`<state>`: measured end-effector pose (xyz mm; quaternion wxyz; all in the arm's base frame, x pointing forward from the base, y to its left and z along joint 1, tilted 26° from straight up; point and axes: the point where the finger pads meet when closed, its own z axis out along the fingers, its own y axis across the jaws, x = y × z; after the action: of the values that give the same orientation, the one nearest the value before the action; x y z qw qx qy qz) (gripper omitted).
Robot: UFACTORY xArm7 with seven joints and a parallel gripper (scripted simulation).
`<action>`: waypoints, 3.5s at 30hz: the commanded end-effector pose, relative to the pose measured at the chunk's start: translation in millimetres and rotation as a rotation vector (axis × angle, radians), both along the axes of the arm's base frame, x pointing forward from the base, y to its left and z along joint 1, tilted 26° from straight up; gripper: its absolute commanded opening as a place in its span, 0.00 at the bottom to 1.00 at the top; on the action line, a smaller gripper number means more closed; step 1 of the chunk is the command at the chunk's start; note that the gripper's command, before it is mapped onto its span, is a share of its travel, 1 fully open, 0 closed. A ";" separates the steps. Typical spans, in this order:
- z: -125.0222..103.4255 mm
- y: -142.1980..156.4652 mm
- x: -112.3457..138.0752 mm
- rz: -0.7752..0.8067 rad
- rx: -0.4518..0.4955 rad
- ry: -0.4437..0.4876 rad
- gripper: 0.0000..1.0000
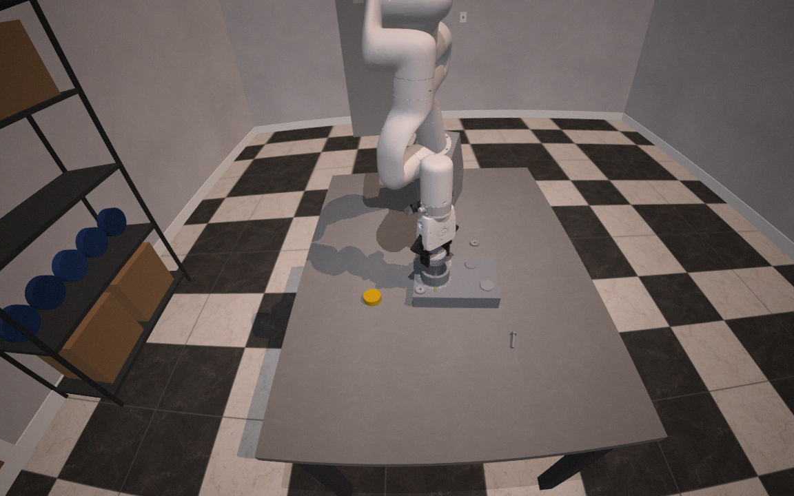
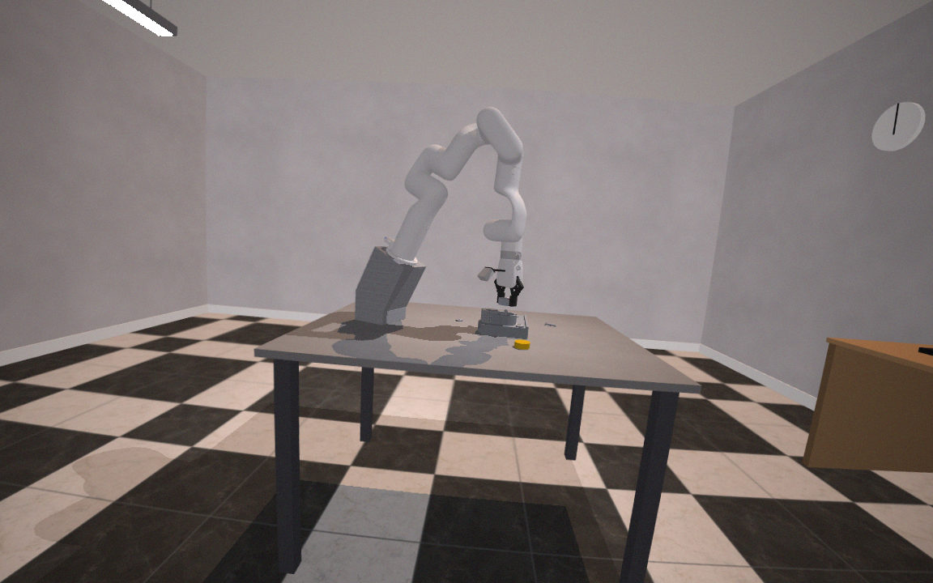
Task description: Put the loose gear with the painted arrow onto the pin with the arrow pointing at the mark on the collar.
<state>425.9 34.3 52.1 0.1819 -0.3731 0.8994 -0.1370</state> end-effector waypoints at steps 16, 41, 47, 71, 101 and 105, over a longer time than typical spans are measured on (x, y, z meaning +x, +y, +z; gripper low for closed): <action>-14.2 -0.7 7.6 0.002 0.004 0.001 0.00; -14.8 -0.7 7.9 0.002 0.004 0.001 0.00; -15.6 -0.8 8.3 0.002 0.004 0.001 0.00; -18.9 -1.2 9.9 0.002 0.004 0.001 0.00; -20.0 -1.4 10.4 0.002 0.004 0.001 0.00; -20.0 -1.4 10.4 0.002 0.004 0.001 1.00</action>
<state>435.7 32.5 31.4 0.1813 -0.3736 0.8996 -0.1353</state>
